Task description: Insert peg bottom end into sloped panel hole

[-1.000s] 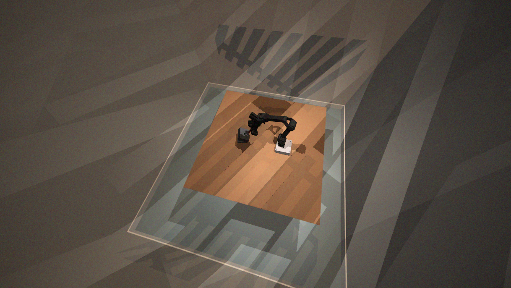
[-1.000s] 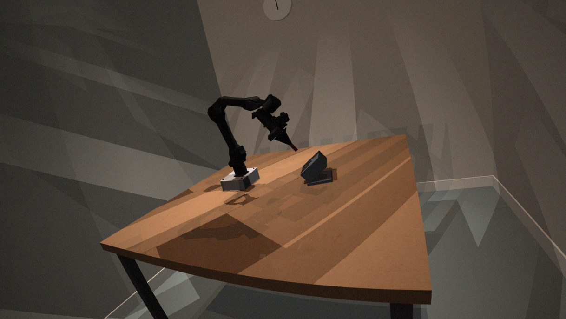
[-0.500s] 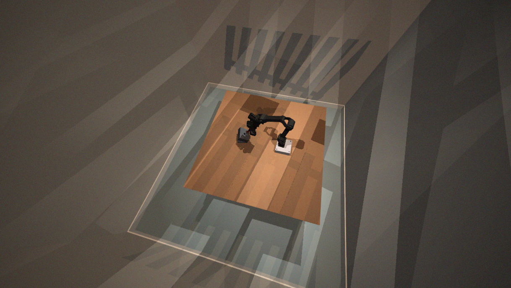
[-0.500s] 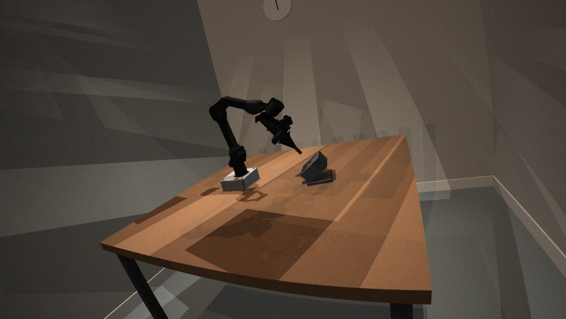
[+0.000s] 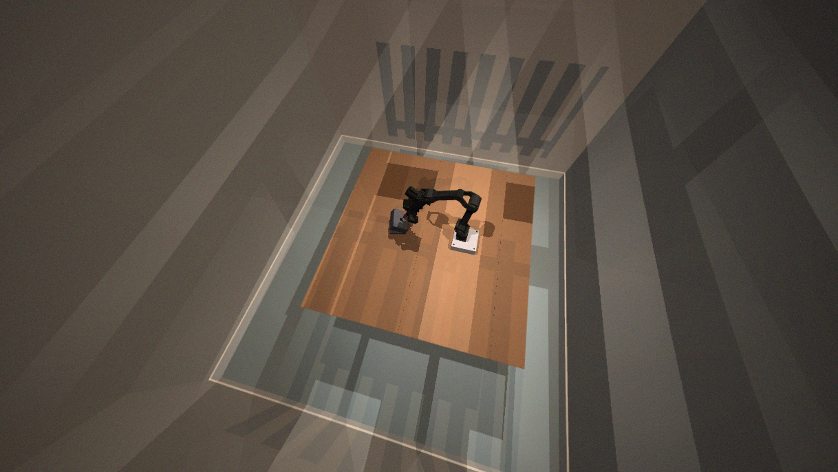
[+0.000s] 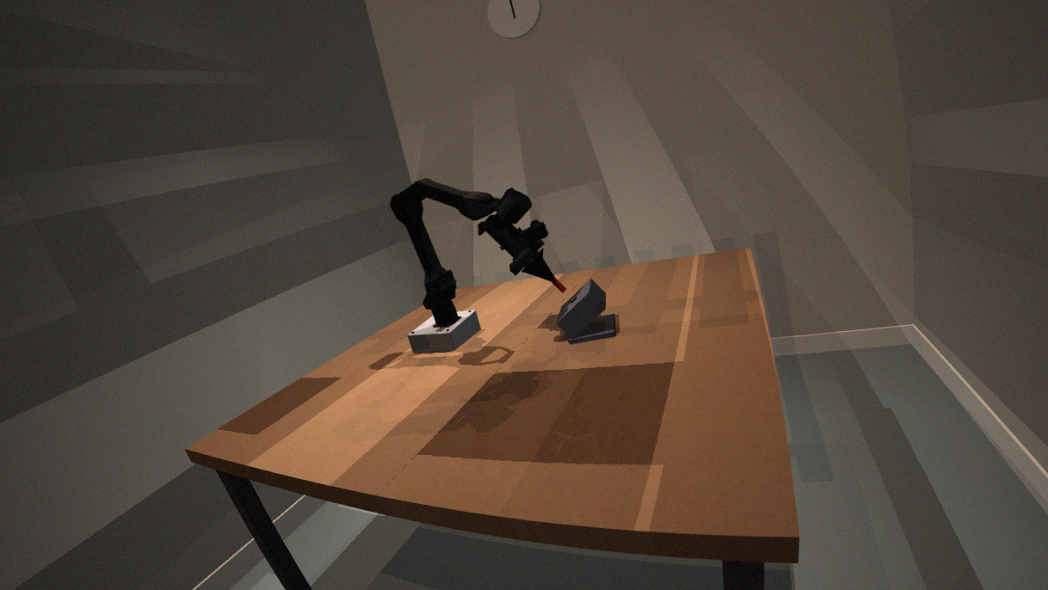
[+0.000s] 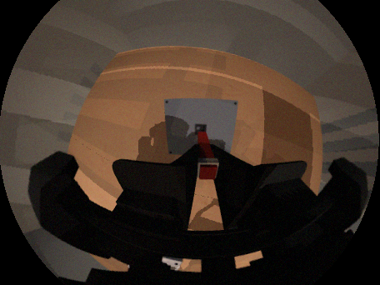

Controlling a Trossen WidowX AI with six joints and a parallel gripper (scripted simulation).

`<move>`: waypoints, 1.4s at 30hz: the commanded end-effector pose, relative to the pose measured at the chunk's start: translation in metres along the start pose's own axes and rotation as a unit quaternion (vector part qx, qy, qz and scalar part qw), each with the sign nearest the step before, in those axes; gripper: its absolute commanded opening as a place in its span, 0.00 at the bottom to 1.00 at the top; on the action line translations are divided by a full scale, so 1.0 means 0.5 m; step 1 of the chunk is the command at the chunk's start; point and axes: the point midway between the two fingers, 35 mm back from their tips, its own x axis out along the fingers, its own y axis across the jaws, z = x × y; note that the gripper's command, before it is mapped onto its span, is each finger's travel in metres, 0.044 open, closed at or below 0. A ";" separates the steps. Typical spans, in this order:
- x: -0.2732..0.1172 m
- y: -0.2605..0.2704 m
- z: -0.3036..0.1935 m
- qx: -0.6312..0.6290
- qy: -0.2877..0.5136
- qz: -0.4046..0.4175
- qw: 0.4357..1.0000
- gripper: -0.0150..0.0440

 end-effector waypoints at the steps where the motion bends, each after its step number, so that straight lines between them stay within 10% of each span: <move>1: 0.006 0.000 0.000 -0.002 -0.002 0.001 1.000 0.25; 42: 0.050 0.000 0.000 -0.004 -0.002 0.002 1.000 0.25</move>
